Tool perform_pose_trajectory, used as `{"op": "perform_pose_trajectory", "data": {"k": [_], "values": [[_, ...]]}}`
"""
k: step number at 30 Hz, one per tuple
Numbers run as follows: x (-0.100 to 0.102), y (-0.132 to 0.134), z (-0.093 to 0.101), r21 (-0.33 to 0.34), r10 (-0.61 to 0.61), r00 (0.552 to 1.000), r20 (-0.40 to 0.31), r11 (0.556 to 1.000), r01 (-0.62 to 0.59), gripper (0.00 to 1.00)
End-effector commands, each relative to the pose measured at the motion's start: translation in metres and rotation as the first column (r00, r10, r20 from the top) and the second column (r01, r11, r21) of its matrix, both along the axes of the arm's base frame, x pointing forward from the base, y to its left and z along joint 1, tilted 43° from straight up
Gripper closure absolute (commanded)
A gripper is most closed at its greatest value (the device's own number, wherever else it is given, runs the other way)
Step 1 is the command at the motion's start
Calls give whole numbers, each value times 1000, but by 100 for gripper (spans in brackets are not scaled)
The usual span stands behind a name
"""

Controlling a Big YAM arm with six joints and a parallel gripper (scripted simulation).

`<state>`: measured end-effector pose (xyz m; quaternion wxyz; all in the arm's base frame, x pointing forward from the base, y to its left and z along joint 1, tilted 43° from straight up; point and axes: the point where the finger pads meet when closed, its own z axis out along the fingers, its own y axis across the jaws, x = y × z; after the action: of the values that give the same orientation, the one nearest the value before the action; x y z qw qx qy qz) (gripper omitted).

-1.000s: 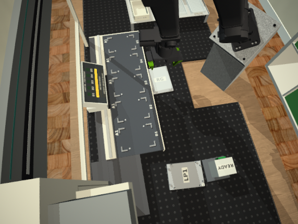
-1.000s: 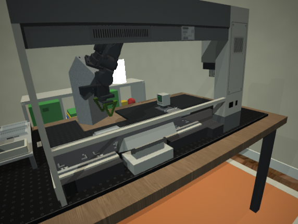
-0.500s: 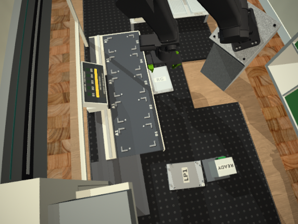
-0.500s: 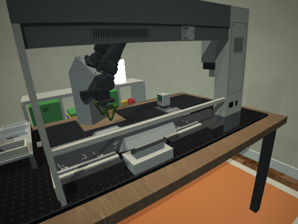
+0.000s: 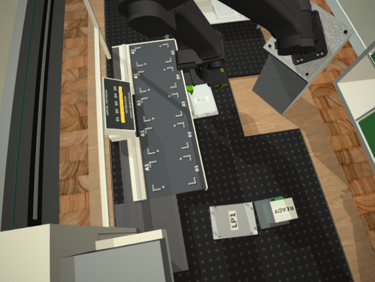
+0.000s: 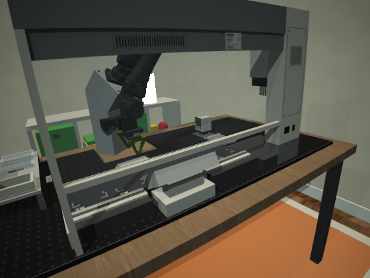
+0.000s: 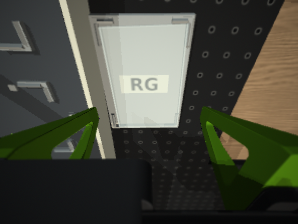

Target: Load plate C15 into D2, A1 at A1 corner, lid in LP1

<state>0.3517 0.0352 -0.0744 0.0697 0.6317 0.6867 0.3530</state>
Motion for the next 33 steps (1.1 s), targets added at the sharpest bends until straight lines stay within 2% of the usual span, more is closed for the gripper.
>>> {"op": "perform_pose_trajectory", "data": {"k": [1,33], "values": [[8,4,-2,5,-5,1000,11,1000,5,0],[33,21,-37,5,-11,1000,10,1000,11,0]]}}
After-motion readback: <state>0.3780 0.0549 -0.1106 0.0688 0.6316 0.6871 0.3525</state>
